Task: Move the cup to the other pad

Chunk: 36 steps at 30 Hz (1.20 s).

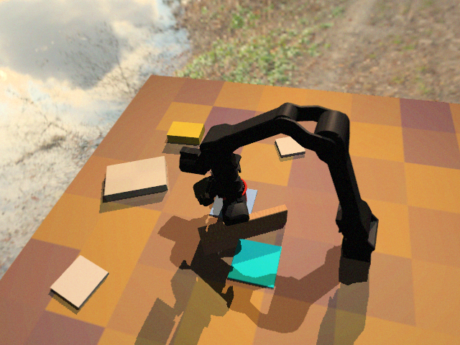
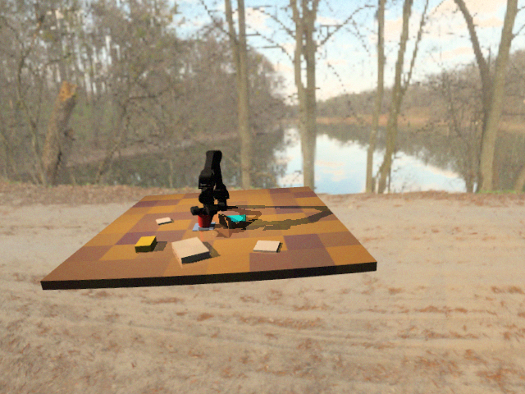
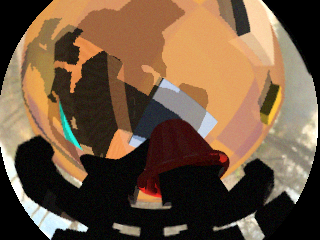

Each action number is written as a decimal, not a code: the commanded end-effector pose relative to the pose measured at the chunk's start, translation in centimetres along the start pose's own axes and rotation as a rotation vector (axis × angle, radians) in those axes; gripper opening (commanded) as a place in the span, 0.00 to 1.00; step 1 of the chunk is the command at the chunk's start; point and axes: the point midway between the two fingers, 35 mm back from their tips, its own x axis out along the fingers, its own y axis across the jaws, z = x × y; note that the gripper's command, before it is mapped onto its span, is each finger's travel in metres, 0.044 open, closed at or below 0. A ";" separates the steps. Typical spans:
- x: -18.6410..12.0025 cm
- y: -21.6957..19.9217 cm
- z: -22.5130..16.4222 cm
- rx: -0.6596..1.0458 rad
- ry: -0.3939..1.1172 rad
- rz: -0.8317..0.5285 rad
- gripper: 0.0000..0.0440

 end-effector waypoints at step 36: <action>-7.6 3.8 -0.5 -0.353 -0.069 -0.007 0.00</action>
